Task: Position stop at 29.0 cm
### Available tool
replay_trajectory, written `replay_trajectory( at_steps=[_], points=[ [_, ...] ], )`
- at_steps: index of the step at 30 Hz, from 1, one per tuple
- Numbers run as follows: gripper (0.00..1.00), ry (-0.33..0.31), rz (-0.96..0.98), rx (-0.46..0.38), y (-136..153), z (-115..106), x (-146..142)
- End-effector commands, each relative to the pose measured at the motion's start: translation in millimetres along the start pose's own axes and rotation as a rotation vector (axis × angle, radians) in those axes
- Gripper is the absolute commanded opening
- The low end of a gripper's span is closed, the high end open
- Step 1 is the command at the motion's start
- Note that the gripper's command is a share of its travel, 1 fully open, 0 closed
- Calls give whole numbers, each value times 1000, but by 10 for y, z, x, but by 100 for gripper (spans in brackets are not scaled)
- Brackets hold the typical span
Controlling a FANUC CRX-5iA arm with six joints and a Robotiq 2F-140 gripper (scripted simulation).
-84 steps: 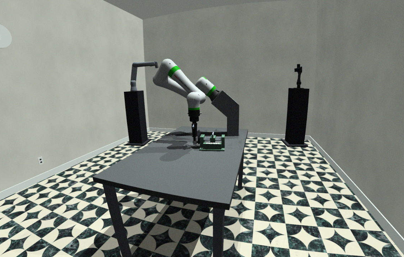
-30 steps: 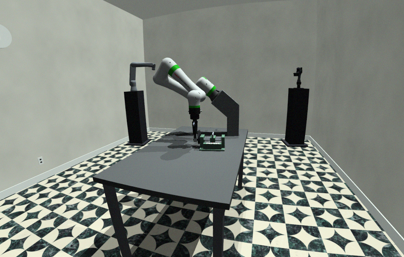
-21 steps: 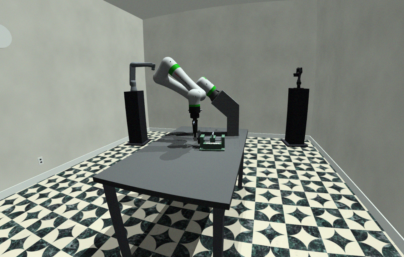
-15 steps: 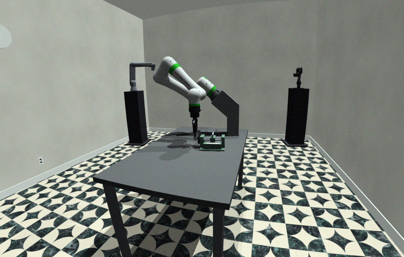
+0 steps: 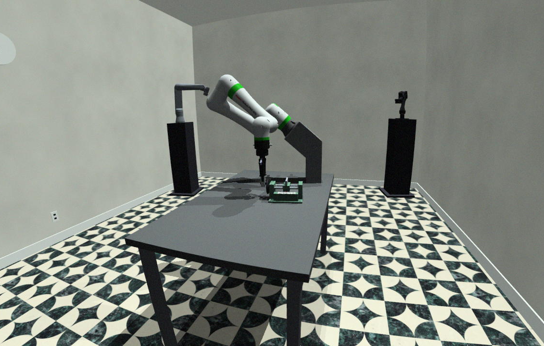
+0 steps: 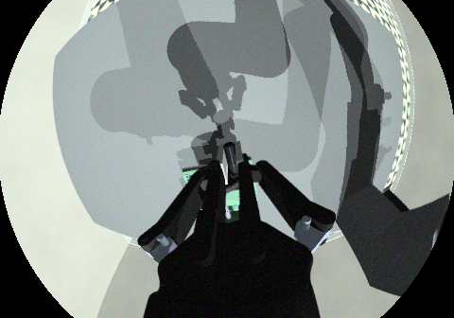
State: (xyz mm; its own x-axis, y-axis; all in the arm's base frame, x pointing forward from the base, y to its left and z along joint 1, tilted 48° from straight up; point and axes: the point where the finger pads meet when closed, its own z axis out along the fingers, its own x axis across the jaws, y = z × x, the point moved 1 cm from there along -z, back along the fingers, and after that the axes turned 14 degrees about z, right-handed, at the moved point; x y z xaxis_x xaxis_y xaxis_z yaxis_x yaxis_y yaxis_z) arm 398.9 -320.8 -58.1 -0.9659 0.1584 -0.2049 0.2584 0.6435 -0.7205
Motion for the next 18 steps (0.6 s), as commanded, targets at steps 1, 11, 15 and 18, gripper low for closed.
replay_trajectory(
  at_steps=[1,11,15,18],
  points=[
    [4,0,0,0,6,-44,-18],
    [4,0,0,0,24,-147,-94],
    [4,0,0,0,35,-179,-136],
    [4,0,0,0,49,-208,-192]
  ],
)
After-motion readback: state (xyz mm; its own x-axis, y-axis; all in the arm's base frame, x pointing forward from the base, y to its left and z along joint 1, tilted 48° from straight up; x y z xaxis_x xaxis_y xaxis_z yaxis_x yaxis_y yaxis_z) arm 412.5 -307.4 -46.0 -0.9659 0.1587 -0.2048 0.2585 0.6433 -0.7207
